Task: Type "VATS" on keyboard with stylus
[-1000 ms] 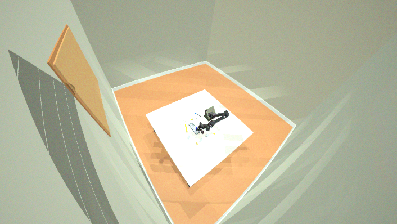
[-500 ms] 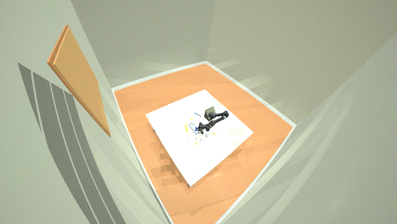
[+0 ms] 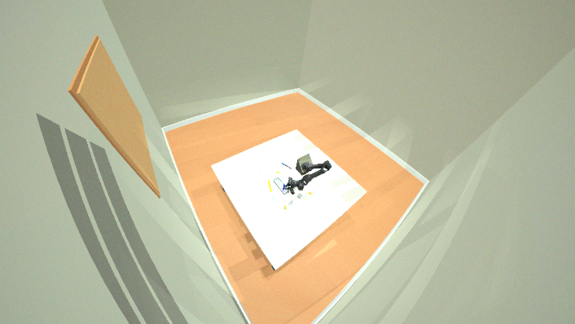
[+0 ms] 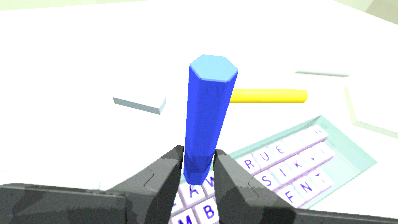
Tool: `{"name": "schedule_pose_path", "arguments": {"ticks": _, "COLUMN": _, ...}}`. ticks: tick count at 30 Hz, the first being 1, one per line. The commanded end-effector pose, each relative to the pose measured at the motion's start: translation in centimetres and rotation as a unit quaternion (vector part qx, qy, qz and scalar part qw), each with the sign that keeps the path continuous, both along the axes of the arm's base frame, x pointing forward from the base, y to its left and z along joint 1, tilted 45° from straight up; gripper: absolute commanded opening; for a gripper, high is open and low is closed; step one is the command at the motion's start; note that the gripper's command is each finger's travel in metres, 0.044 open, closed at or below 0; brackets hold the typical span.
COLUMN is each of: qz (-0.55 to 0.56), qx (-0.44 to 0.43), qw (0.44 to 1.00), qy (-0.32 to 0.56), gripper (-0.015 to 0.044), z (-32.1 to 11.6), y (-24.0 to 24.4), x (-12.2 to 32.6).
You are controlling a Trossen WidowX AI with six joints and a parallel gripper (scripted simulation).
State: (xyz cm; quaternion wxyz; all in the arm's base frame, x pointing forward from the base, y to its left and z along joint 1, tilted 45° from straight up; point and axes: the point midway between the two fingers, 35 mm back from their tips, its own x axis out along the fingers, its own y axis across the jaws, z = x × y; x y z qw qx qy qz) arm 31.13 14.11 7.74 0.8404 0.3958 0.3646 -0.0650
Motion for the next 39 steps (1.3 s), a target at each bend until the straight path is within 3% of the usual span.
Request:
{"name": "schedule_pose_path", "arguments": {"ticks": 1, "qz": -0.004, "qx": -0.002, "qw": 1.000, "qy": 0.001, "gripper": 0.0081, "z": -0.3, "y": 0.0, "x": 0.0}}
{"name": "schedule_pose_path", "arguments": {"ticks": 24, "qz": -0.004, "qx": -0.001, "qw": 1.000, "qy": 0.001, "gripper": 0.0081, "z": -0.6, "y": 0.4, "x": -0.1}}
{"name": "schedule_pose_path", "arguments": {"ticks": 39, "qz": -0.004, "qx": -0.002, "qw": 1.000, "qy": 0.001, "gripper": 0.0081, "z": 2.1, "y": -2.4, "x": 0.4}}
